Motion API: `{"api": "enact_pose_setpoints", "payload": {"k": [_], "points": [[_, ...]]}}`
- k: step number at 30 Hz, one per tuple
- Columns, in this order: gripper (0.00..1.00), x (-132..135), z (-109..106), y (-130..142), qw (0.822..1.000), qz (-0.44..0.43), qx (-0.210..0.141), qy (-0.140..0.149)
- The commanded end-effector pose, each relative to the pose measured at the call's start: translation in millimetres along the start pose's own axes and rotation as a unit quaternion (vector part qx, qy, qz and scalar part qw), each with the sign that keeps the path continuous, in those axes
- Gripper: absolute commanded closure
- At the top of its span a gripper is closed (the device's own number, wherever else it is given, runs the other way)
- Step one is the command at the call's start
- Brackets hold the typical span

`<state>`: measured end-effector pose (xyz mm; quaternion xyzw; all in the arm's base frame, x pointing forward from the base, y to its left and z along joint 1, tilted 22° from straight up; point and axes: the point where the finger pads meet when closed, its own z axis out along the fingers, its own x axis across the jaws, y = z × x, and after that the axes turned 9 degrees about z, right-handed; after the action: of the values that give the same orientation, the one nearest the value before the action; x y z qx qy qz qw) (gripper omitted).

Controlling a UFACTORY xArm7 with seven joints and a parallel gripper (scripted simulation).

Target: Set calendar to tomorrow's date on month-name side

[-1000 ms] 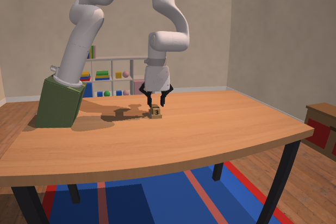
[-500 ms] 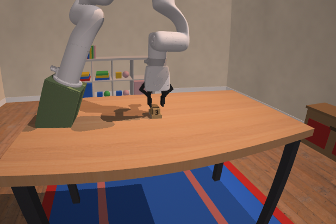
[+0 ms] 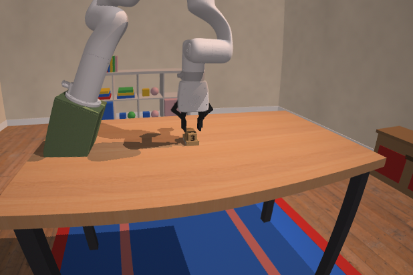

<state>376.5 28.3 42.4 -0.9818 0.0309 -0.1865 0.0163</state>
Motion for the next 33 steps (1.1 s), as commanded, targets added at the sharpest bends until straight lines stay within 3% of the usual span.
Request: {"api": "enact_pose_setpoints", "payload": {"k": [1, 33], "points": [[0.51, 0.7, -0.4, -0.1, 1.000, 0.000, 0.000, 0.001], [0.51, 0.6, 13.7, -0.1, 1.000, 0.000, 0.000, 0.000]]}}
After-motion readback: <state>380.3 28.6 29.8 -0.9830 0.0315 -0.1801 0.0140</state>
